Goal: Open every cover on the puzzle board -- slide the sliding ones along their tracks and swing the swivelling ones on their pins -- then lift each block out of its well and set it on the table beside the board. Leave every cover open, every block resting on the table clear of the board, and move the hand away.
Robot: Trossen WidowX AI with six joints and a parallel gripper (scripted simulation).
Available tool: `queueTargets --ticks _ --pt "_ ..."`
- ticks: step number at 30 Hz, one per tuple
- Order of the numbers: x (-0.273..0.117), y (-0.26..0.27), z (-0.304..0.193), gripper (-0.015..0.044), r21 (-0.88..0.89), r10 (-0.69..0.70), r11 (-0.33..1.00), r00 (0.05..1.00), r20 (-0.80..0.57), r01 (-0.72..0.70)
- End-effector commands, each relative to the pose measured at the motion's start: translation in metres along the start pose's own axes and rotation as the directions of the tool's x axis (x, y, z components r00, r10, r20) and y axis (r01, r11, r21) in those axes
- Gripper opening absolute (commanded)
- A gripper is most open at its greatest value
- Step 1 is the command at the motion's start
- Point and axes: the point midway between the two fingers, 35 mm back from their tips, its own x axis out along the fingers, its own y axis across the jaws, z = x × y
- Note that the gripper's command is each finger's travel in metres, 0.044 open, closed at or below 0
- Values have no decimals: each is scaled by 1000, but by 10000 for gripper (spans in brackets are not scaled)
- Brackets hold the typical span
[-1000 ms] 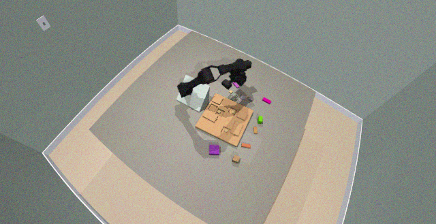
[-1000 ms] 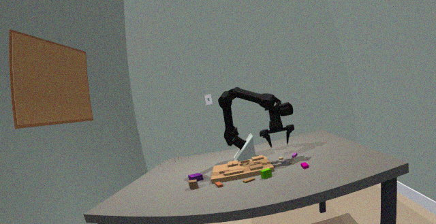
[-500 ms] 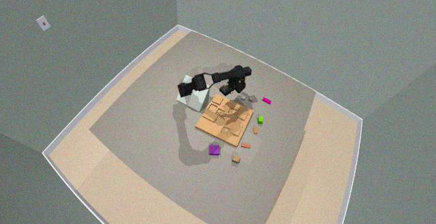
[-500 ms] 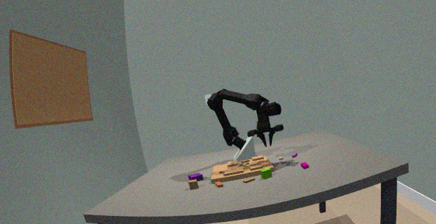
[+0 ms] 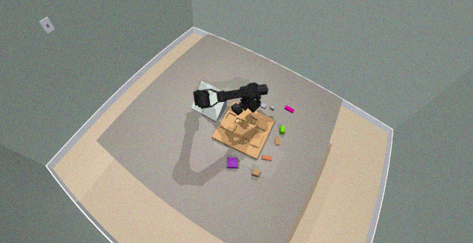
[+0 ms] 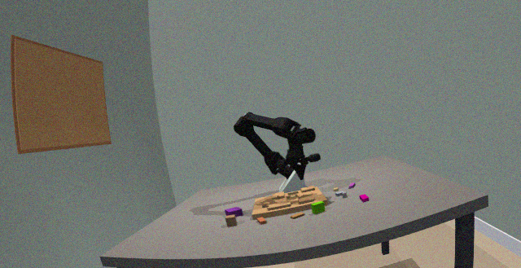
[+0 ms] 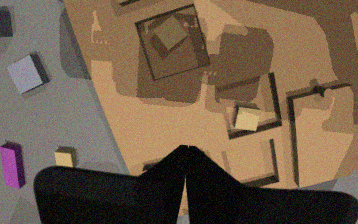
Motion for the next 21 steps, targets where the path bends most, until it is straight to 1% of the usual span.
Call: queueTargets --ticks 1,7,13,21 --pt "3 -25 4 0 6 -11 1000 1000 0 11" --pt "7 -53 6 0 19 -20 1000 1000 1 20" --pt "9 -54 5 0 19 -20 1000 1000 1 20" --pt "41 -54 5 0 19 -20 1000 1000 1 20"
